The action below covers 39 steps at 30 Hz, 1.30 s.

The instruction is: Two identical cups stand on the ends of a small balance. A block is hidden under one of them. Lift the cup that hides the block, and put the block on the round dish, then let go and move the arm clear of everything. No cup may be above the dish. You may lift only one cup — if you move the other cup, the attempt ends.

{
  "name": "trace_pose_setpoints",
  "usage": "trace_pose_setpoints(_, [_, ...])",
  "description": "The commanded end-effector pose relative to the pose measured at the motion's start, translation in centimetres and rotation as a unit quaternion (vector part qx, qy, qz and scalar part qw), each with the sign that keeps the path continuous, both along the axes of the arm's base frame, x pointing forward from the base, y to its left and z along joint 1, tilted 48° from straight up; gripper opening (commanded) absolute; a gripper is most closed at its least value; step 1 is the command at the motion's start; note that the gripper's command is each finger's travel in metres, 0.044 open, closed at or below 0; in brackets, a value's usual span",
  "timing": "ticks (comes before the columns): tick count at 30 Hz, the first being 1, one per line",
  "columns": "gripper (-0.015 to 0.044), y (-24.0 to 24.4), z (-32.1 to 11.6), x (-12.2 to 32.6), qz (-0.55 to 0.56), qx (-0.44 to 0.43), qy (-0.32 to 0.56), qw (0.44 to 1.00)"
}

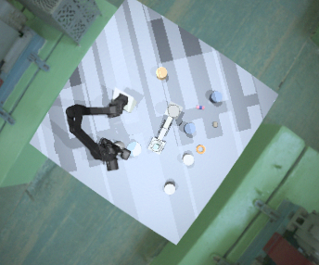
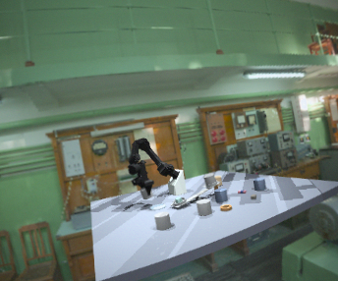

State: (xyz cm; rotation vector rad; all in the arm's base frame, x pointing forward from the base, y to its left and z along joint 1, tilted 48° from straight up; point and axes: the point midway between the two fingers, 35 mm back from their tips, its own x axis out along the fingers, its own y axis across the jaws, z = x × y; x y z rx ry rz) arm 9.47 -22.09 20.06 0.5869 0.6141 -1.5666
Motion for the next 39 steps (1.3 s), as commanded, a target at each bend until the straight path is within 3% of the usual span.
trace_pose_setpoints(1, [0.0,0.1,0.2,-1.6,0.004,-0.015,0.002,1.0])
trace_pose_setpoints(31, [0.0,-4.3,-3.8,-2.1,0.005,-0.017,0.004,1.0])
trace_pose_setpoints(39, [0.021,-3.9,-3.4,-2.1,0.003,-0.017,0.003,1.0])
